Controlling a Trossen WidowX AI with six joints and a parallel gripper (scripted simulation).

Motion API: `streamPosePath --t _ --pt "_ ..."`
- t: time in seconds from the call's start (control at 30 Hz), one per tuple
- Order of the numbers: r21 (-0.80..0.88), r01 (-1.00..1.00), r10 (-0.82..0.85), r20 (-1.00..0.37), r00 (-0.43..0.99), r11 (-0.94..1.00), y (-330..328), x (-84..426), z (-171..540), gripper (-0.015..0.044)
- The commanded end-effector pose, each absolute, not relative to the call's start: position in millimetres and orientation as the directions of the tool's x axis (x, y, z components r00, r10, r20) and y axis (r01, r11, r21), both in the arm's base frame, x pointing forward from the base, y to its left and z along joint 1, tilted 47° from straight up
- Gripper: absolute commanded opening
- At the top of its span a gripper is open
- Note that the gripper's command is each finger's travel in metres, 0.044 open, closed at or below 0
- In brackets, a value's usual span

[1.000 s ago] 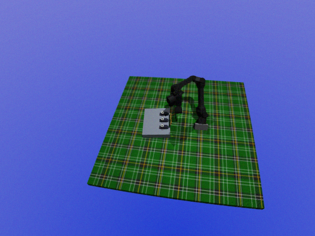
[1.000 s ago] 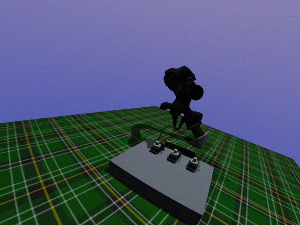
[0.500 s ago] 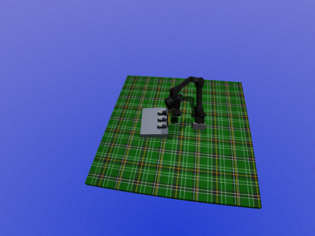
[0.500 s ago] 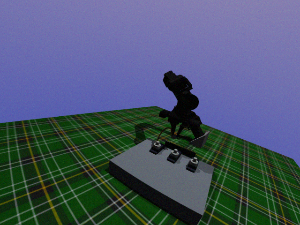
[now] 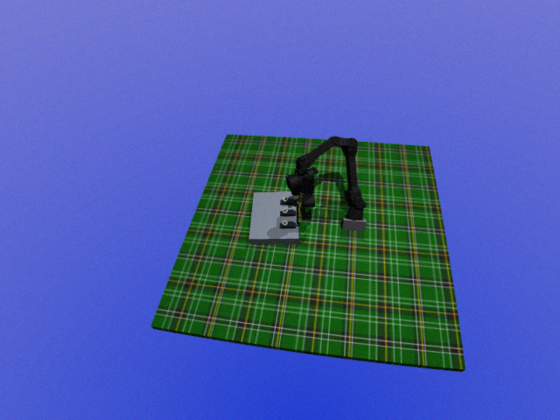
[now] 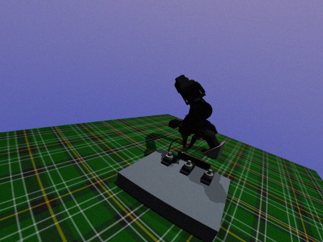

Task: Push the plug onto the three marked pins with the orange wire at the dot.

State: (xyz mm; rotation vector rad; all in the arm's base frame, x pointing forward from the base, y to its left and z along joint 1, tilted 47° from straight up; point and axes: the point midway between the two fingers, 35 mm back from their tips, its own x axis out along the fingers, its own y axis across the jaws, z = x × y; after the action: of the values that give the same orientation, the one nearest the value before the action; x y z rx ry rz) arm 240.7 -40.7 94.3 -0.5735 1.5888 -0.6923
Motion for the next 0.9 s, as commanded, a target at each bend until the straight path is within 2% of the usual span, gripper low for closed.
streamPosePath --t 0.0,0.87 --pt "-0.718 0.023 -0.711 -0.692 -0.126 0.695 -42 245 96 0.0" --pt "-0.718 0.023 -0.711 -0.692 -0.126 0.695 -45 259 95 0.0"
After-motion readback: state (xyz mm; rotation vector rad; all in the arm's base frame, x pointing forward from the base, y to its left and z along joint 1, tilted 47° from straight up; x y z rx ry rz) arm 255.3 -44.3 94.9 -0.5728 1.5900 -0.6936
